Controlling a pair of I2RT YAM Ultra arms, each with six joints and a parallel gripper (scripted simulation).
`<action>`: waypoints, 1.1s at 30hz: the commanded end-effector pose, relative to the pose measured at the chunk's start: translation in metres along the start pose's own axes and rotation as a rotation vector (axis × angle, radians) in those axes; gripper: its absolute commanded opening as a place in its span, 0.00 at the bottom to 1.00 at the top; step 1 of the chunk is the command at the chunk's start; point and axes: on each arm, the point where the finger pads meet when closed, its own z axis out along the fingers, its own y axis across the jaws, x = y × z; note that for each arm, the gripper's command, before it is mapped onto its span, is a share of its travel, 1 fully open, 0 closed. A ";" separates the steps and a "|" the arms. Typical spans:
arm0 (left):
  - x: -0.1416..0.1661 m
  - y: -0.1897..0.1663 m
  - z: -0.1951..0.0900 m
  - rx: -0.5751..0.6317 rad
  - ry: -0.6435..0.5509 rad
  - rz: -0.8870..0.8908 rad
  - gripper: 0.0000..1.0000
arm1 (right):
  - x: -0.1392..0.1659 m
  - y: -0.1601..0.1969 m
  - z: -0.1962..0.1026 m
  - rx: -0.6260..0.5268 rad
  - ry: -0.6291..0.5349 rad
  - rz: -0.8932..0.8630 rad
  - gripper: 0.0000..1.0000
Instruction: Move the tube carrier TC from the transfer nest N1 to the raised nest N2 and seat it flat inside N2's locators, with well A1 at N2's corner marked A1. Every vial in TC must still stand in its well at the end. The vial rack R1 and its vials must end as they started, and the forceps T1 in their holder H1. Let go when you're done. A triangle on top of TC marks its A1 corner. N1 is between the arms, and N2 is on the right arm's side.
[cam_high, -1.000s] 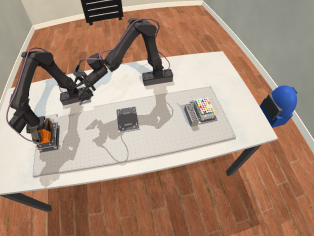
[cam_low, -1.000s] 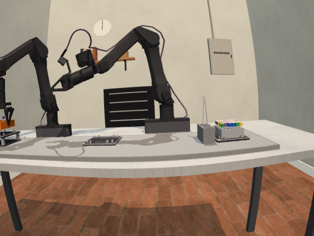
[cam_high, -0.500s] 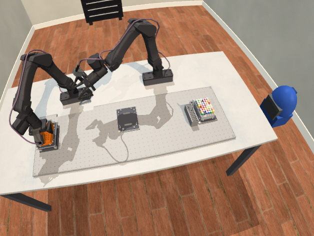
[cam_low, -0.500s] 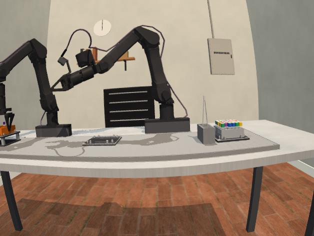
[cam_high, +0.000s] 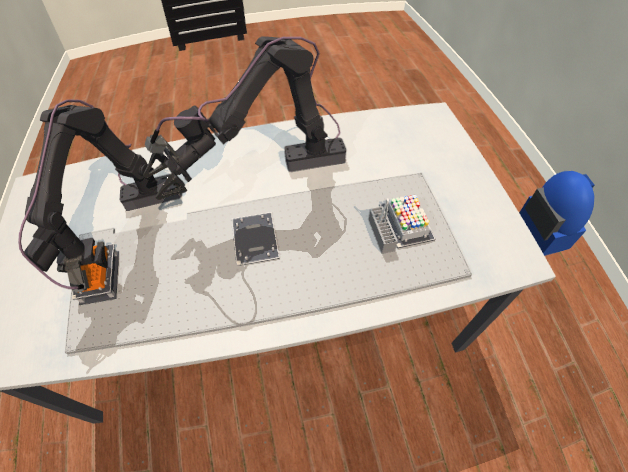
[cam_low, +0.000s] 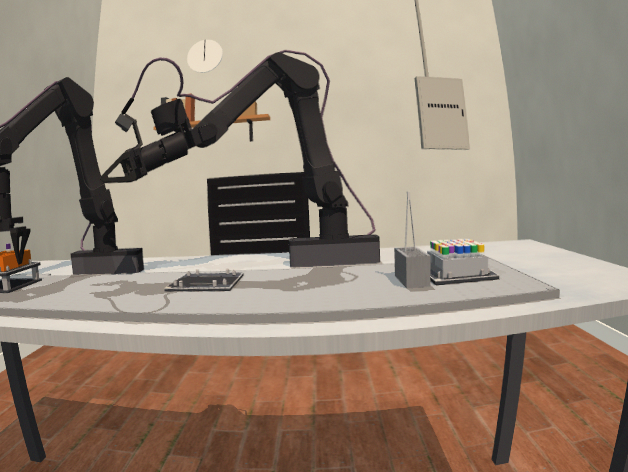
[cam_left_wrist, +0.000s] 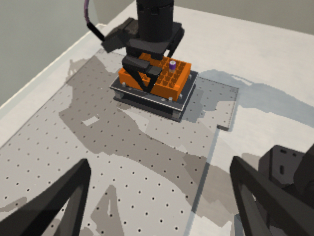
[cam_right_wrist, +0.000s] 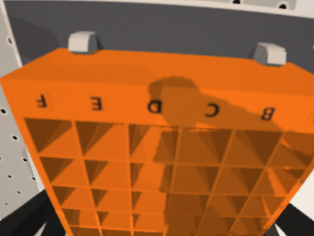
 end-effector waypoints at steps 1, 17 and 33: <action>-0.031 0.001 -0.006 0.000 -0.070 -0.001 1.00 | -0.008 0.002 -0.009 0.006 -0.045 0.001 1.00; -0.031 0.001 -0.006 0.000 -0.070 -0.001 1.00 | -0.010 0.000 -0.040 0.015 -0.061 0.000 1.00; -0.031 0.001 -0.006 0.000 -0.070 -0.001 1.00 | -0.002 -0.001 -0.063 -0.011 -0.013 0.002 1.00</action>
